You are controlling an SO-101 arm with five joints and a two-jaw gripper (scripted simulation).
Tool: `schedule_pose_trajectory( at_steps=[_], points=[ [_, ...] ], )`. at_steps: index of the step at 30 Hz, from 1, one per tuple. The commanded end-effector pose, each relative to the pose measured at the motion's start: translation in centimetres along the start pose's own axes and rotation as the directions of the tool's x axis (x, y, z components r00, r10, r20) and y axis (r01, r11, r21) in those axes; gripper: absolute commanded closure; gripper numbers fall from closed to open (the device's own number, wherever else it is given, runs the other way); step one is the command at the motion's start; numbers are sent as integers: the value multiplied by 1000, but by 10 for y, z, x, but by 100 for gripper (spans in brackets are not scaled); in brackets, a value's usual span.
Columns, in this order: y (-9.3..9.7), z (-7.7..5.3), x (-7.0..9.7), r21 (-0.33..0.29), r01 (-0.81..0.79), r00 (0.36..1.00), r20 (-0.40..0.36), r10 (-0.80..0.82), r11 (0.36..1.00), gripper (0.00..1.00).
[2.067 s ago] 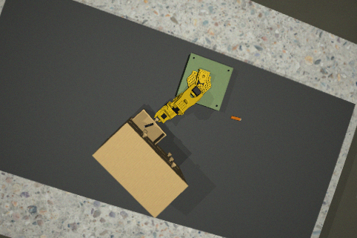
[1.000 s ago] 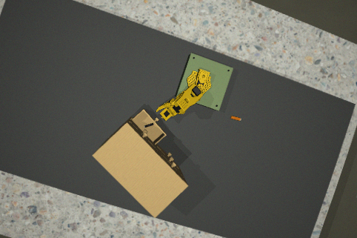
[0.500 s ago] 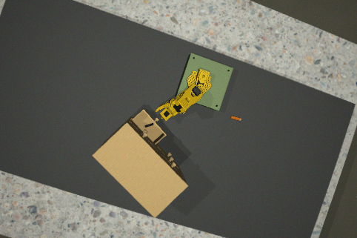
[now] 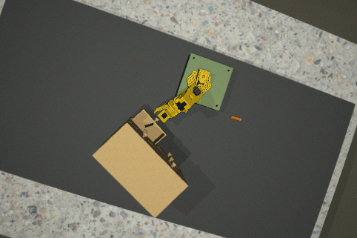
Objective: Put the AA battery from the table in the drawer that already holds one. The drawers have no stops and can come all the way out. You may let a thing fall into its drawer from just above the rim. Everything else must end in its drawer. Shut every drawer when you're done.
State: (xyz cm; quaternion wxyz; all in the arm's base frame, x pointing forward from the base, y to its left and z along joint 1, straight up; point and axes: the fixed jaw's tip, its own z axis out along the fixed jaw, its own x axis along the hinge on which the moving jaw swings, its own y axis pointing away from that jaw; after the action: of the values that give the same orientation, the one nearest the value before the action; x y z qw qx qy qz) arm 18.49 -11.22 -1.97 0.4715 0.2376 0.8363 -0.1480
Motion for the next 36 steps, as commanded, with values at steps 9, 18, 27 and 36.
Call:
schedule_pose_trajectory(
  at_steps=[9, 18, 27, 36],
  points=[
    [-2, 4, -9, 6, 4, 998, -63, -4, 1000, 79],
    [-3, 3, -16, 5, 4, 993, -120, -4, 1000, 79],
    [-3, 0, -21, 4, 4, 986, -165, -4, 1000, 79],
    [-4, -8, -27, 3, 4, 975, -221, -4, 1000, 79]
  ],
)
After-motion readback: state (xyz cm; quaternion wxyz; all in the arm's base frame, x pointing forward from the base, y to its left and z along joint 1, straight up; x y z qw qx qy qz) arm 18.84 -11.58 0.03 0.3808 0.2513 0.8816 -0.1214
